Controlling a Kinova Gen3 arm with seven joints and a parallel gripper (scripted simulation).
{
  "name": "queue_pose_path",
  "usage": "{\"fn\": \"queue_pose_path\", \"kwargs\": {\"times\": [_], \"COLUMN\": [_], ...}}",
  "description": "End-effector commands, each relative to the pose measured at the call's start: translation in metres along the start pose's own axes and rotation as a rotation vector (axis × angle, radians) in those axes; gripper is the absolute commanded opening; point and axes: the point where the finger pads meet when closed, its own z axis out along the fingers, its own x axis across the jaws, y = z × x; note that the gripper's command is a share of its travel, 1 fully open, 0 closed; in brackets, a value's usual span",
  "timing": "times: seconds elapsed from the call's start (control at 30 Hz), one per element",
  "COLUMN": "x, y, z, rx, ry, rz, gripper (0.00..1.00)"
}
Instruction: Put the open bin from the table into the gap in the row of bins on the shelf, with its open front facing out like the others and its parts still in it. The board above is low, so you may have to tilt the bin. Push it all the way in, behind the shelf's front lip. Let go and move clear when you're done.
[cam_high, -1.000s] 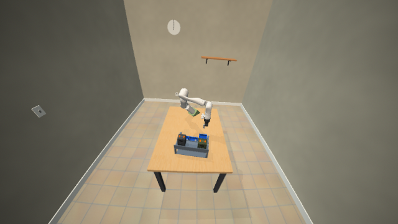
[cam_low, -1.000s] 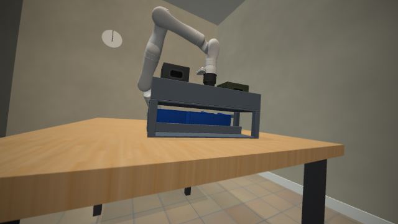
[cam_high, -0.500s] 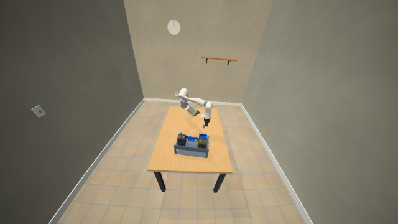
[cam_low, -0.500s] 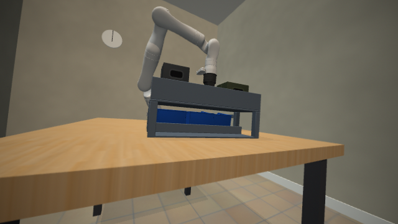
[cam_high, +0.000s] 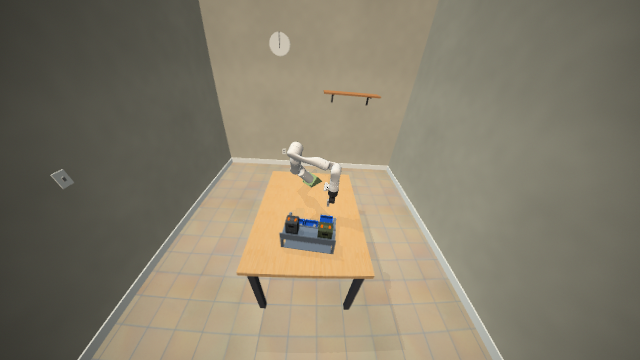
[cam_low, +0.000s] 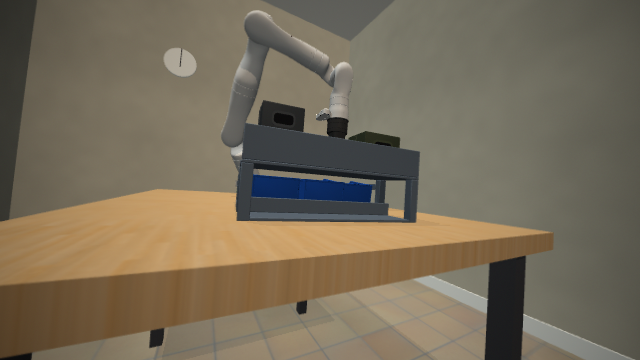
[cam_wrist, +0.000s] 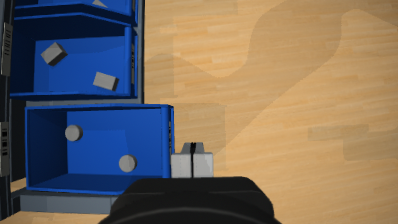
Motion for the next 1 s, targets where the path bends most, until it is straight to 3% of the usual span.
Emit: {"fn": "queue_pose_path", "kwargs": {"times": [0.0,0.37,0.97], "x": [0.0,0.0,0.0], "y": [0.0,0.0,0.0], "z": [0.0,0.012,0.061], "rx": [-0.001,-0.001,-0.001], "ry": [0.0,0.001,0.001], "rz": [0.0,0.001,0.001], "gripper": [0.0,0.0,0.0]}}
